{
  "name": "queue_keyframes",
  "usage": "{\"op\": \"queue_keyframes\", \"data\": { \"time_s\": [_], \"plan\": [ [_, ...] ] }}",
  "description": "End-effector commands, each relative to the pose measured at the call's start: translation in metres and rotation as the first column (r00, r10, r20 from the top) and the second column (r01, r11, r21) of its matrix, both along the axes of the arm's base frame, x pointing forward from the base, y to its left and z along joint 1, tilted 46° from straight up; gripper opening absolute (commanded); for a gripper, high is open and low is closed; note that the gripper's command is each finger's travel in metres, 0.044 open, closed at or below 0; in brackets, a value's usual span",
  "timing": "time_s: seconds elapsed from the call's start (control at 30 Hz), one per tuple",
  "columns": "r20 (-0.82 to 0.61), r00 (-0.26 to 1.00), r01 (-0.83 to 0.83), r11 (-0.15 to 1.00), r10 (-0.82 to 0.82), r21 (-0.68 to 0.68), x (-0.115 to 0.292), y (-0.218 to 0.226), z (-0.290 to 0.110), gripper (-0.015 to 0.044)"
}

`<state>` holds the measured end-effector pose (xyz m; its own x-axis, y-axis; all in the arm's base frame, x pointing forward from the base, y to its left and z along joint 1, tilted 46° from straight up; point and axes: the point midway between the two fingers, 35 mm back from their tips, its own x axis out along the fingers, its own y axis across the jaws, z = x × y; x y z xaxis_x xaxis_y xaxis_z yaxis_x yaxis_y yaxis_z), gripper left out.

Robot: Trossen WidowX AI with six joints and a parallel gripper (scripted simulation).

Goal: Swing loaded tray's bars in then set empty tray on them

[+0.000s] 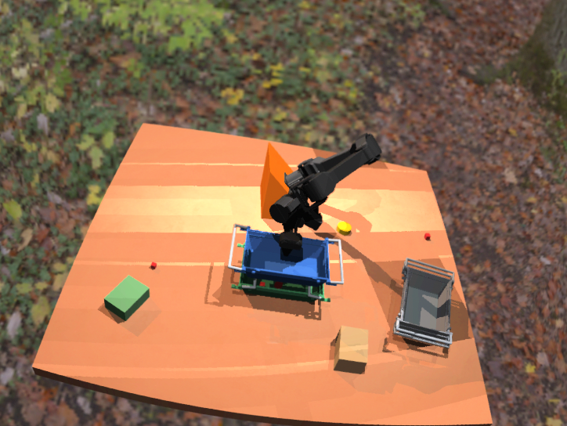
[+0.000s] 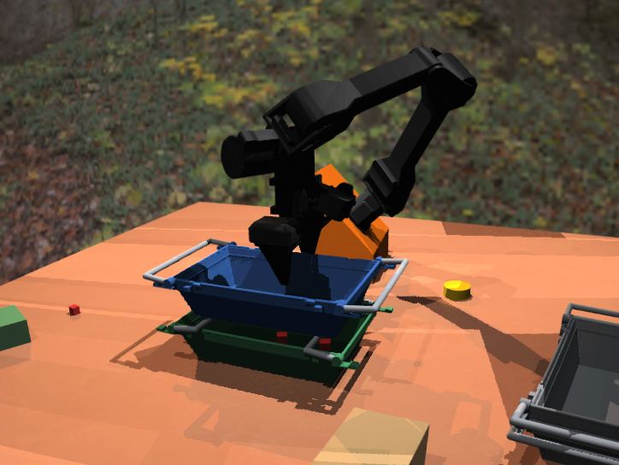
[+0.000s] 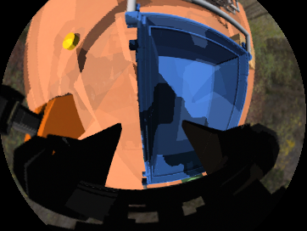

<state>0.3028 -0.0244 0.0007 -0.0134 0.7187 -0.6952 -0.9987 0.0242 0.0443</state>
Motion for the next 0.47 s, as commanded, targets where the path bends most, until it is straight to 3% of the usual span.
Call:
{"op": "queue_keyframes", "data": {
  "time_s": [0.0,0.43],
  "plan": [
    [0.004,1.0,0.004,1.0,-0.004,-0.009,0.003,-0.02,0.015,0.044],
    [0.0,1.0,0.004,1.0,-0.004,-0.008,-0.002,-0.066,0.063,0.044]
  ]
}}
